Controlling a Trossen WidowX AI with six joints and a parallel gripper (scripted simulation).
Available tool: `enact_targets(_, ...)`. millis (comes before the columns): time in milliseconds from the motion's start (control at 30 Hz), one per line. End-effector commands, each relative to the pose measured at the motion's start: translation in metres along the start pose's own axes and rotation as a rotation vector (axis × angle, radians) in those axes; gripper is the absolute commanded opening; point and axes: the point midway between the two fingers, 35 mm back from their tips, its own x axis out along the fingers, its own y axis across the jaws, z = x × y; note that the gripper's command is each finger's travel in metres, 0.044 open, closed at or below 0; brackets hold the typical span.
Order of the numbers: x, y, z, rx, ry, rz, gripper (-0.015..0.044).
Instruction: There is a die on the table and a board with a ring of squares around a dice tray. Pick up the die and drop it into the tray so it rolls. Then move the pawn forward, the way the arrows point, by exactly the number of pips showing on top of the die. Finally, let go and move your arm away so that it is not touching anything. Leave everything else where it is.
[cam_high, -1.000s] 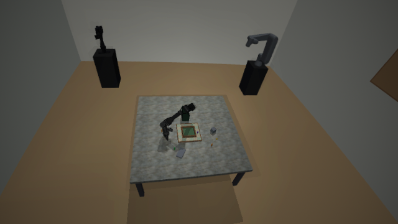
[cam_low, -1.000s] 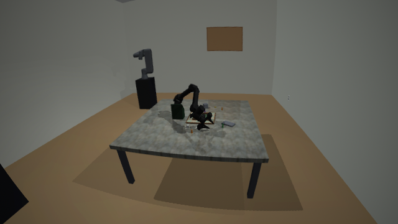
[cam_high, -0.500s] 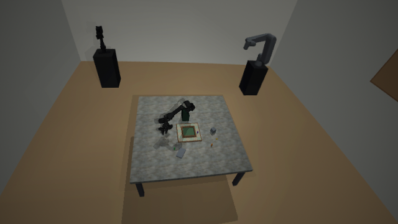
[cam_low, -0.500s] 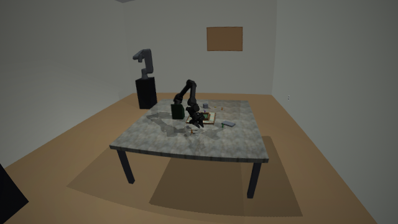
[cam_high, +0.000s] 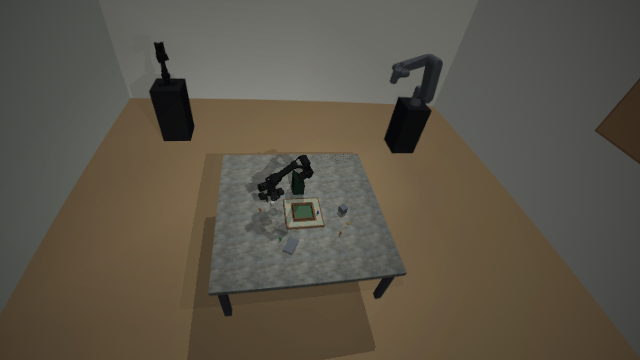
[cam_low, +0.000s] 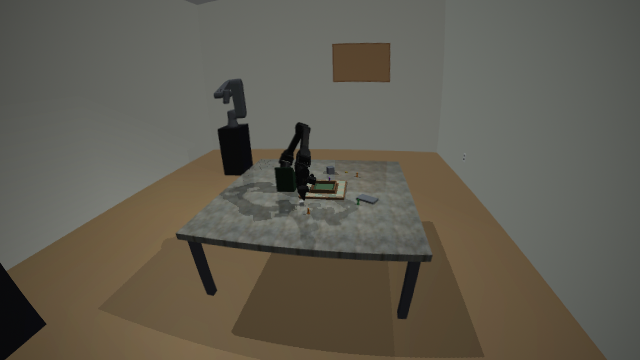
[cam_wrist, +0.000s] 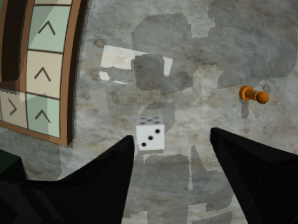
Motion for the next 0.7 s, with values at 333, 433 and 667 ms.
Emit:
enact_targets(333,0.009,0.016,-0.011,0.062,0.052,0.047,0.0275)
enact_targets(433,0.009,0.016,-0.011,0.062,0.052,0.047,0.0275)
enact_targets(667,0.02,0.016,-0.011,0.062,0.052,0.047,0.0275)
